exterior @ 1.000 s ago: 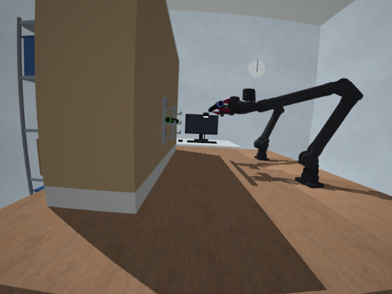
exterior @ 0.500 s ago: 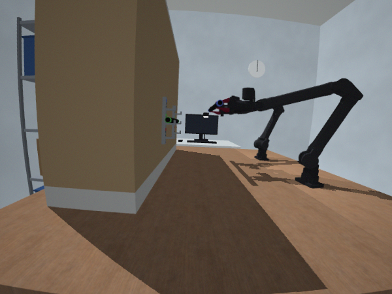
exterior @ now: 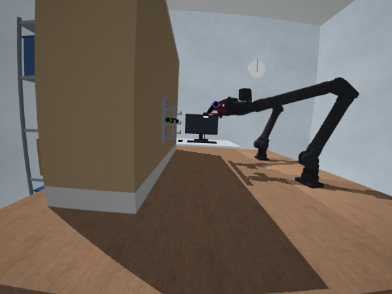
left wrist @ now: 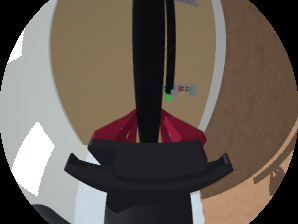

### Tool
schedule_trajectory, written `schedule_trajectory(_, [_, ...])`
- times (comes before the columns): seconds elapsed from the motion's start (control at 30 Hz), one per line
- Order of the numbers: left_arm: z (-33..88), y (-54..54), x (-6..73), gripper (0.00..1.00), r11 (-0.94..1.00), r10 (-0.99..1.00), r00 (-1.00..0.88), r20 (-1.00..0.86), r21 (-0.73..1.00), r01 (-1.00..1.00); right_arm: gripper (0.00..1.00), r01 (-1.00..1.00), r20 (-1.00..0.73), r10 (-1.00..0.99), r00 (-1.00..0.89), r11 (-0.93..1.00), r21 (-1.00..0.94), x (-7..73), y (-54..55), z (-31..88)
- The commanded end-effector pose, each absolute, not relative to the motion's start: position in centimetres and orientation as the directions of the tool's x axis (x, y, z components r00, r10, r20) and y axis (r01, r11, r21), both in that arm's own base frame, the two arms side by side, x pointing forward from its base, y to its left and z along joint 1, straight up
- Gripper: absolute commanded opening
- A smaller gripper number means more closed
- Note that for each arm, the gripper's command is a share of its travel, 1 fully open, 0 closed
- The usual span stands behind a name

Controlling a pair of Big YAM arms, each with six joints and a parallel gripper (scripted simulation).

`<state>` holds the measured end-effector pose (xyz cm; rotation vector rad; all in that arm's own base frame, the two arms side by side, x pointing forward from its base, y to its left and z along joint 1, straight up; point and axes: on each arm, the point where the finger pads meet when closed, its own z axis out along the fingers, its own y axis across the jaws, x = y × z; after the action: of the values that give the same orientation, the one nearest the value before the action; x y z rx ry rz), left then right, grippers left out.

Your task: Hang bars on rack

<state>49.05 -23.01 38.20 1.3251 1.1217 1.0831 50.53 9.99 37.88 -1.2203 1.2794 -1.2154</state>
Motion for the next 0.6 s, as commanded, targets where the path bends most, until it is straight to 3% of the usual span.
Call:
schedule_trajectory(0.0, [43.9, -22.2, 50.9, 0.00, 0.017, 0.993, 0.119, -0.012, 0.999, -0.036, 0.00, 0.039, -0.029, -0.998, -0.056, 0.027, -0.999, 51.6, 9.4, 42.4])
schedule_trajectory(0.57, [44.7, -22.6, 53.4, 0.00, 0.017, 0.993, 0.119, -0.012, 0.999, -0.036, 0.00, 0.039, -0.029, -0.998, -0.056, 0.027, -0.999, 54.1, 9.2, 43.4])
